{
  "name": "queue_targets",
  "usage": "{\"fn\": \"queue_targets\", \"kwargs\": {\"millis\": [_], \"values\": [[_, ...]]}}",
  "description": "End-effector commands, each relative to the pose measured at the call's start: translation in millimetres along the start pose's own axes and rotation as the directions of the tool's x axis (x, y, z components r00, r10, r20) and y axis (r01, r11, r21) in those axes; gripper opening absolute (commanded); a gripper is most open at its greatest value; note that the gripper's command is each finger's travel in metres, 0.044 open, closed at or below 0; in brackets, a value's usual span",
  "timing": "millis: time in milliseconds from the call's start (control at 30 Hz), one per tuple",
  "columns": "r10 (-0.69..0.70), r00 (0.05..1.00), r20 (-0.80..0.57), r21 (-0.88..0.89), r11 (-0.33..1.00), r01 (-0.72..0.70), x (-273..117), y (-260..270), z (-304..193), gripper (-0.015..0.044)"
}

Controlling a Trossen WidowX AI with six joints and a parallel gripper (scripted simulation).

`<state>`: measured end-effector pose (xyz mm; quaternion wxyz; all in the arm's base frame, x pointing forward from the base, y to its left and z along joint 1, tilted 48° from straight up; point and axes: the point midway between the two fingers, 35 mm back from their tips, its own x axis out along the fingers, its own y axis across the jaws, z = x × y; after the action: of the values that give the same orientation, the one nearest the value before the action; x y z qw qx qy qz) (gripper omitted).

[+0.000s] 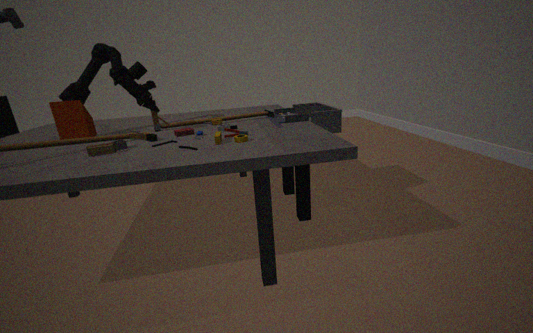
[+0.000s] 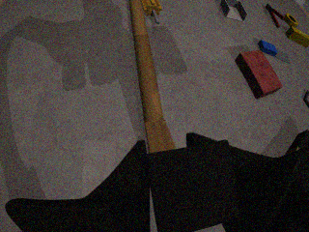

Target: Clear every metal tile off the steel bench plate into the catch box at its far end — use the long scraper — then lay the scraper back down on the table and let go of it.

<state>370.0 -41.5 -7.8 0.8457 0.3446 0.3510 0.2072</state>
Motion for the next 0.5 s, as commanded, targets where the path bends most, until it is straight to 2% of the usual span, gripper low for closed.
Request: {"fn": "queue_targets", "kwargs": {"millis": [0, 467], "values": [[0.002, 1.0, -0.001, -0.001, 1.0, -0.002, -1, 0, 2, 0.0], [-0.017, 1.0, -0.002, 0.019, 1.0, 0.017, -1, -15, 3, 0.0]]}}
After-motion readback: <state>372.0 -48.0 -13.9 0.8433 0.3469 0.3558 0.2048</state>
